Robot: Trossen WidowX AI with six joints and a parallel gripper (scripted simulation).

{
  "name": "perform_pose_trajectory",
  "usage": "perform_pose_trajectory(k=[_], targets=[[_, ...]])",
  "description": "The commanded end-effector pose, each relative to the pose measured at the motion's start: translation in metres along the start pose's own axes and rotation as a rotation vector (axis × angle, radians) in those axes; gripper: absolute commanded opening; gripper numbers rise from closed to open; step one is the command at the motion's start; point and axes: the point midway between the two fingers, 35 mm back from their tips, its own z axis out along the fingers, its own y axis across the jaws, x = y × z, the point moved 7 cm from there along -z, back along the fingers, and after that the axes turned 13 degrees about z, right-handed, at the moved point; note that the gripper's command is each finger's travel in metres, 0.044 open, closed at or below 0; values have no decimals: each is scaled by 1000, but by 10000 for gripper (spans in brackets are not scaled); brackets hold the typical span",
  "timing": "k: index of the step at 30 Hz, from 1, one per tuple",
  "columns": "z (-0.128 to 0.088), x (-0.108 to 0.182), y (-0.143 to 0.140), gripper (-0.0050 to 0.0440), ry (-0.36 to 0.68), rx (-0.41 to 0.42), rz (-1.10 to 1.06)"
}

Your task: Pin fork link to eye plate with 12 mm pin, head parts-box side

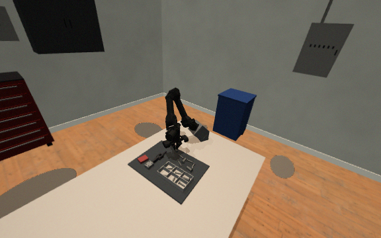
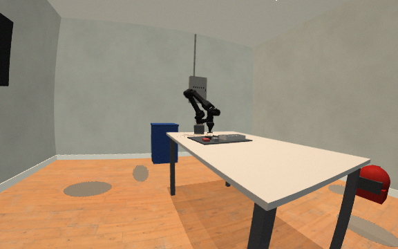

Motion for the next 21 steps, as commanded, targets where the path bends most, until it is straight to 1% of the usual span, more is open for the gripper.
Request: perform_pose_trajectory(k=[1,21], targets=[[-1,0,0,18,-2,-2,-27],[-3,0,0,18,-2,-2,-143]])
